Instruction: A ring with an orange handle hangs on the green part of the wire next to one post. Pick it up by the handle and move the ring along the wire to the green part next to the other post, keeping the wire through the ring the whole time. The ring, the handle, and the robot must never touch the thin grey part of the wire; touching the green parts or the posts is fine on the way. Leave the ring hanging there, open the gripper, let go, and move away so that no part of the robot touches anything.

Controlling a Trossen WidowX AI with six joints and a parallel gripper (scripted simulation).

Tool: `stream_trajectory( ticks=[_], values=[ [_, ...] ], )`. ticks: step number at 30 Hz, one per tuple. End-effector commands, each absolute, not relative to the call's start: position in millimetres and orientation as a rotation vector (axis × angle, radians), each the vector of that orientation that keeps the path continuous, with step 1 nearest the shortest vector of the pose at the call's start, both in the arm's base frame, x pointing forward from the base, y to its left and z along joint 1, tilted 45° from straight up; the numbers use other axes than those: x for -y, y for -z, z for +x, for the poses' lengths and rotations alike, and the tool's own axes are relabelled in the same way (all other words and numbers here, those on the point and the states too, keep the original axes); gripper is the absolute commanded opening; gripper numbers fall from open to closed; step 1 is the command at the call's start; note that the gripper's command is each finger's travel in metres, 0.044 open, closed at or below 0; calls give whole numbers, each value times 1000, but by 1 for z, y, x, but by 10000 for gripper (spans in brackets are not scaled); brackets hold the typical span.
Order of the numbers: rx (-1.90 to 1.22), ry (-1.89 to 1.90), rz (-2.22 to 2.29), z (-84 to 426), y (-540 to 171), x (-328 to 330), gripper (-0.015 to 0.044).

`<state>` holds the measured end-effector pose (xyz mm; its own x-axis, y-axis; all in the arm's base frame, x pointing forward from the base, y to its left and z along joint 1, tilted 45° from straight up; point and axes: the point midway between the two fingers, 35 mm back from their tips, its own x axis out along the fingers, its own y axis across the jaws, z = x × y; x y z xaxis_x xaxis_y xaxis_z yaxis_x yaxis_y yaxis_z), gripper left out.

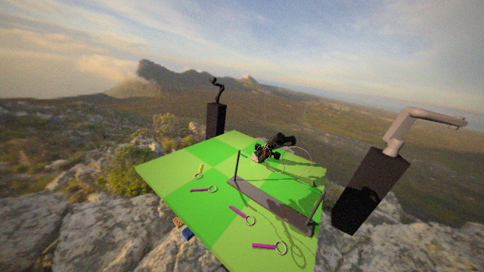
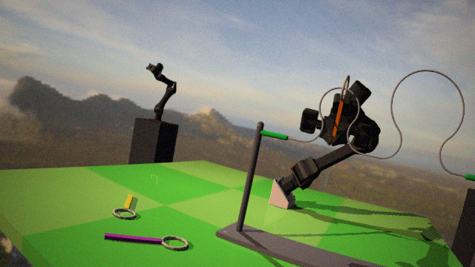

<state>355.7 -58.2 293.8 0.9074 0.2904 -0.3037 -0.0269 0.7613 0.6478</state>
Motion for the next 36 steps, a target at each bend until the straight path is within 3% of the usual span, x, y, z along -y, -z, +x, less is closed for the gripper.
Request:
stream_trajectory(
  ticks=[1,36],
  values=[
    [-390,-208,790,355,-297,52,-150],
    [-220,-401,1537,358,-344,30,-150]
  ],
)
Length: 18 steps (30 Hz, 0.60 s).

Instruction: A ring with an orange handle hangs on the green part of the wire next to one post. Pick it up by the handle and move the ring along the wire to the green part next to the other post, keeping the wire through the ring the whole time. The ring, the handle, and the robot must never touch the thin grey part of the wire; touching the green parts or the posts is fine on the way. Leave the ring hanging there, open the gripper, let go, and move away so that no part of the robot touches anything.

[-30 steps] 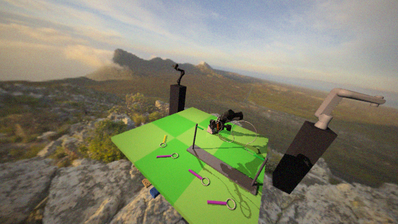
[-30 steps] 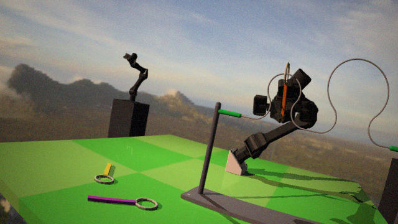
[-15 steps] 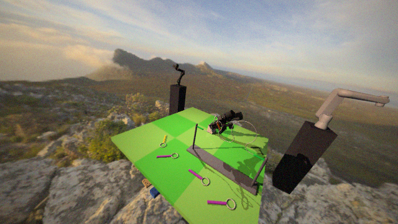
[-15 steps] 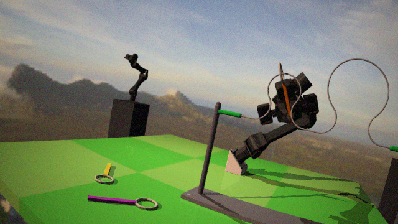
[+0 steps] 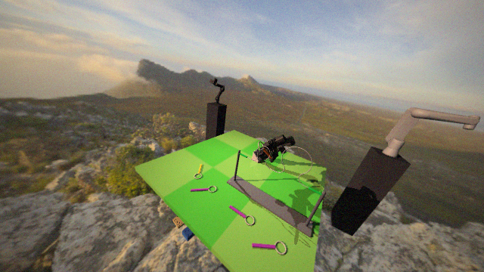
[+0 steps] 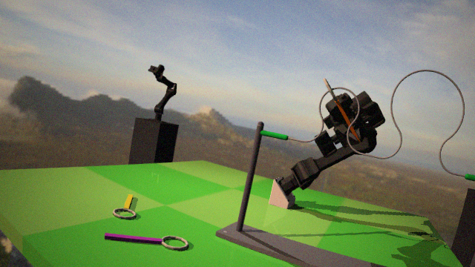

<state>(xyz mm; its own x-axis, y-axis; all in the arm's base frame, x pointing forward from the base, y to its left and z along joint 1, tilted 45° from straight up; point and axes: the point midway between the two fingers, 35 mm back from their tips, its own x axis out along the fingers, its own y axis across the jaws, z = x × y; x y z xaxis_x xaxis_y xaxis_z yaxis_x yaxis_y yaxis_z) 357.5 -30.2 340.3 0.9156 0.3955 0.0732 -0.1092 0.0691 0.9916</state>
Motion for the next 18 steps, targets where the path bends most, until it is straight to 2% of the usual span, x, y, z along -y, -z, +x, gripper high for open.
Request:
stream_trajectory(
  ticks=[1,18],
  values=[
    [-214,-407,1558,358,-346,30,-150],
    [-110,-498,1910,357,-371,34,-150]
  ],
)
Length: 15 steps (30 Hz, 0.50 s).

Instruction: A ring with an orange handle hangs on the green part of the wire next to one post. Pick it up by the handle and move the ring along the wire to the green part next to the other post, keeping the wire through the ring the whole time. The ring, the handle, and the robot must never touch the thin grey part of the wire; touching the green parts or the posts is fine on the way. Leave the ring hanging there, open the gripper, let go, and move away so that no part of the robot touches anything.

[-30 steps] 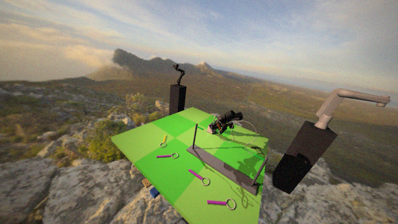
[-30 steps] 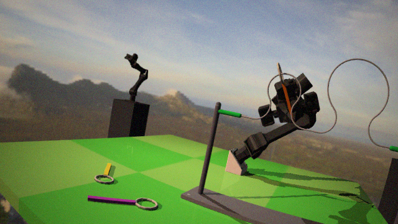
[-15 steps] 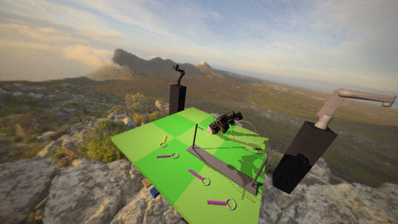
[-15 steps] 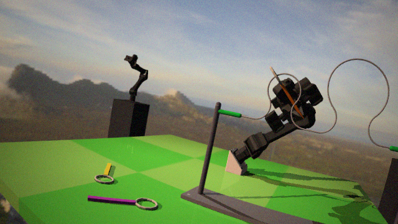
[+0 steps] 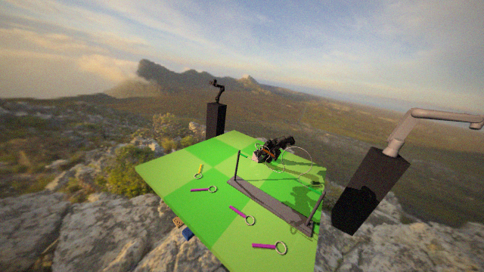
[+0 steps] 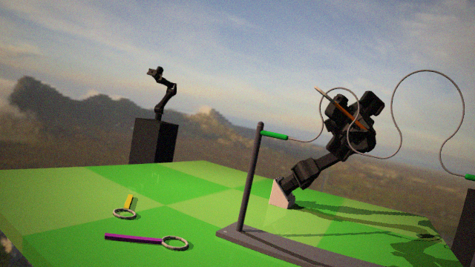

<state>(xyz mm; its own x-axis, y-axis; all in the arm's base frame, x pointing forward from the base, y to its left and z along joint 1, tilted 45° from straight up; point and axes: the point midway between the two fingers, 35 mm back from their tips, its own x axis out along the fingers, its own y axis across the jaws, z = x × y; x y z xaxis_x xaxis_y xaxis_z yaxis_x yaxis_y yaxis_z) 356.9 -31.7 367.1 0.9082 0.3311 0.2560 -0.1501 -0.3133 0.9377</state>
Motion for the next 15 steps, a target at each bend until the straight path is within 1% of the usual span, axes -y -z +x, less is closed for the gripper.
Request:
stream_trajectory(
  ticks=[1,15],
  values=[
    [-104,-504,1931,357,-372,34,-150],
    [-5,-580,2222,356,-390,45,-150]
  ],
)
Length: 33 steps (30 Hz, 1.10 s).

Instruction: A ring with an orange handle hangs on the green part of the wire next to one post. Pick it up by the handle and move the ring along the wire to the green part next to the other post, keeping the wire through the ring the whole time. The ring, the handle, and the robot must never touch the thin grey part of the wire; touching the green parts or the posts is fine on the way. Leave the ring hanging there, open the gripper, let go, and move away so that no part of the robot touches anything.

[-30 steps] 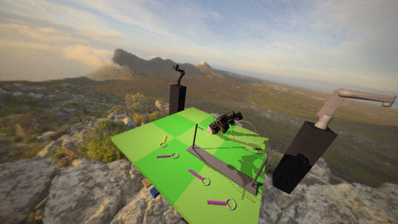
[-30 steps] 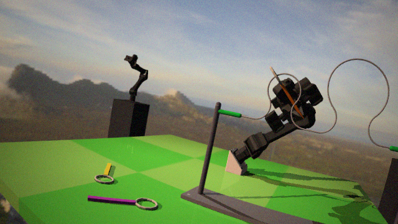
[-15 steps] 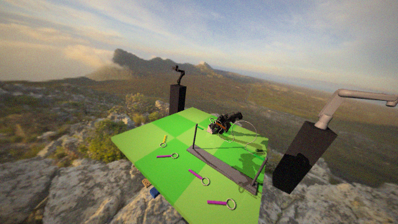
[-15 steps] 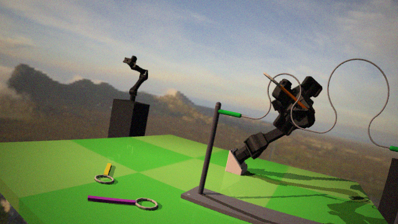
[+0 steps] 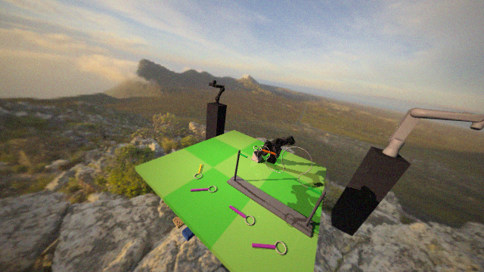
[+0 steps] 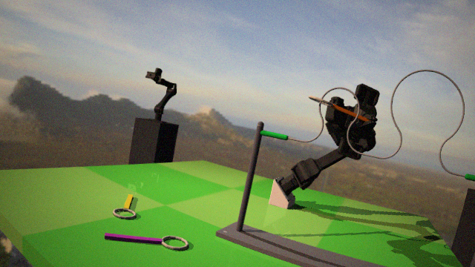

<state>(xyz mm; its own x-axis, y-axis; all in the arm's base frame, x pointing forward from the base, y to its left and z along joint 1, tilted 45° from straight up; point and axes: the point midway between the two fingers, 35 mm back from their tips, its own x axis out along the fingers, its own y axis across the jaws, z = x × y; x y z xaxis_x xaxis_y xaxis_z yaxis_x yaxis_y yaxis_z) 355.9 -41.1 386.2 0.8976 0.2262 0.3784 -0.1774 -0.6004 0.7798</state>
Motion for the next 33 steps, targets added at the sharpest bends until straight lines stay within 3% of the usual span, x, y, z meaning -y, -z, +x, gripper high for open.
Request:
stream_trajectory(
  ticks=[1,33],
  values=[
    [3,-585,2242,355,-391,46,-150],
    [166,-695,2644,354,-406,57,-150]
  ],
)
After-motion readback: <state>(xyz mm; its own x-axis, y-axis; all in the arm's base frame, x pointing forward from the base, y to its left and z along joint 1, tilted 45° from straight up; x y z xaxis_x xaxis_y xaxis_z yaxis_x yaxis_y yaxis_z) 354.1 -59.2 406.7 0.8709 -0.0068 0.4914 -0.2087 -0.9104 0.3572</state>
